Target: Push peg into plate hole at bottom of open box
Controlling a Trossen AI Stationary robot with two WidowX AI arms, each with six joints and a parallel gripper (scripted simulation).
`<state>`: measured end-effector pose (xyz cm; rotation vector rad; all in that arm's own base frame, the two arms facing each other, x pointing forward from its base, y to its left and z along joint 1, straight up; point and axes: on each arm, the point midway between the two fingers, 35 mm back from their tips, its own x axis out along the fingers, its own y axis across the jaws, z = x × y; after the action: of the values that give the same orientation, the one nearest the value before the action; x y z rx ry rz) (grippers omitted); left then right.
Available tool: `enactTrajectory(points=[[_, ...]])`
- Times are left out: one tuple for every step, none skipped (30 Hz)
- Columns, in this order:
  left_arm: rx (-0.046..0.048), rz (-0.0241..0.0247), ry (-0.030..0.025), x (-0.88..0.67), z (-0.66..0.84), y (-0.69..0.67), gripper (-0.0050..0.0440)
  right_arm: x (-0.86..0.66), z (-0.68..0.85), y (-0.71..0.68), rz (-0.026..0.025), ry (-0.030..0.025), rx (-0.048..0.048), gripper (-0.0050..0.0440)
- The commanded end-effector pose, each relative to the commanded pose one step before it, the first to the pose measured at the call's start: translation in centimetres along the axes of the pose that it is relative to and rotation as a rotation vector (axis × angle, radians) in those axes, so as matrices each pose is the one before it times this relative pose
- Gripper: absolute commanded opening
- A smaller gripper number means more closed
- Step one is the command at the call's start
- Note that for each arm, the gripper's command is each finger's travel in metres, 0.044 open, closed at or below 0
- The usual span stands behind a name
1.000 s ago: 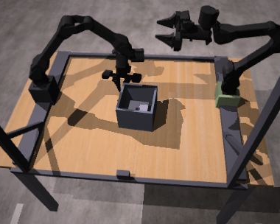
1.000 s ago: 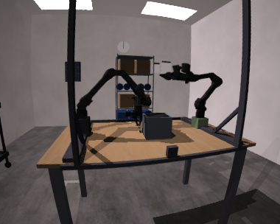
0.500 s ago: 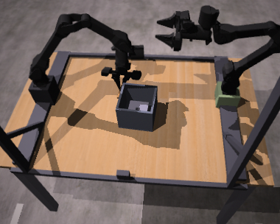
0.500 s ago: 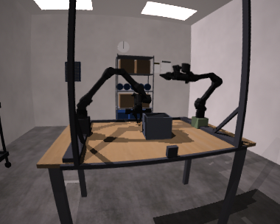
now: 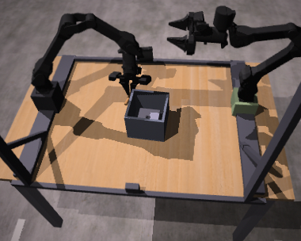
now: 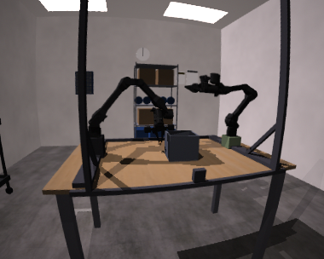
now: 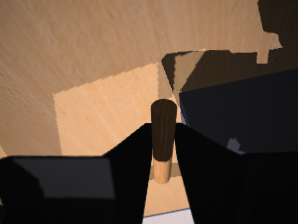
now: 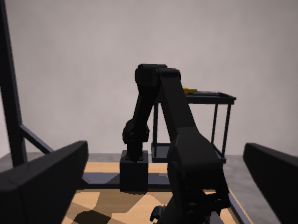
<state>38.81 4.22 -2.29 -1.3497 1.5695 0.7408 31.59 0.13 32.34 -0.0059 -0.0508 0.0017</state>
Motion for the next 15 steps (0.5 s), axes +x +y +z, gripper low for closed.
enactTrajectory(points=[[0.12994,-0.07766,0.00212,-1.194,-0.092,-0.350,0.0064,0.082,-0.373,-0.064,-0.00402,0.01036,-0.00566,0.0440],[0.03354,-0.01439,0.00319,-0.016,0.055,0.031,0.0064,0.000,0.000,0.000,0.00000,0.00000,0.00000,0.0440],[0.03379,-0.01430,0.00306,-0.010,0.047,0.056,0.0064,0.000,0.000,0.000,0.00000,0.00000,0.00000,0.0440],[0.03353,-0.01716,0.00231,-0.047,0.103,0.061,0.0064,0.000,0.000,0.000,0.00000,0.00000,0.00000,0.0440],[0.03579,-0.01515,0.00215,-0.016,0.038,0.071,0.0064,0.000,0.000,0.000,0.00000,0.00000,0.00000,0.0440],[0.03730,-0.01584,0.00147,-0.024,0.036,0.070,0.0064,0.000,0.000,0.000,0.00000,0.00000,0.00000,0.0440],[0.03788,-0.01786,0.00148,-0.023,0.052,0.091,0.0064,0.000,0.000,0.000,0.00000,0.00000,0.00000,0.0440],[0.04007,-0.01692,0.00009,-0.036,0.026,0.078,0.0064,0.000,0.000,0.000,0.00000,0.00000,0.00000,0.0440],[0.04053,-0.01712,-0.00107,-0.049,0.030,0.060,0.0064,0.000,0.000,0.000,0.00000,0.00000,0.00000,0.0440],[0.03931,-0.01801,-0.00138,-0.045,0.037,0.053,0.0064,0.000,0.000,0.000,0.00000,0.00000,0.00000,0.0440],[0.03852,-0.01594,-0.00227,-0.054,0.014,0.065,0.0064,0.000,0.000,0.000,0.00000,0.00000,0.00000,0.0440],[0.03841,-0.01570,-0.00280,-0.057,0.005,0.069,0.0064,0.000,0.000,0.000,0.00000,0.00000,0.00000,0.0440],[0.00000,0.00000,0.00000,0.000,0.000,0.000,0.0064,0.000,0.000,0.000,0.00000,0.00000,0.00000,0.0440],[0.00000,0.00000,0.00000,0.000,0.000,0.000,0.0064,0.000,0.000,0.000,0.00000,0.00000,0.00000,0.0440],[-0.00617,0.00172,-0.00310,0.073,0.315,-0.232,0.0064,0.000,0.023,0.019,0.00125,-0.00049,0.00150,0.0440]])
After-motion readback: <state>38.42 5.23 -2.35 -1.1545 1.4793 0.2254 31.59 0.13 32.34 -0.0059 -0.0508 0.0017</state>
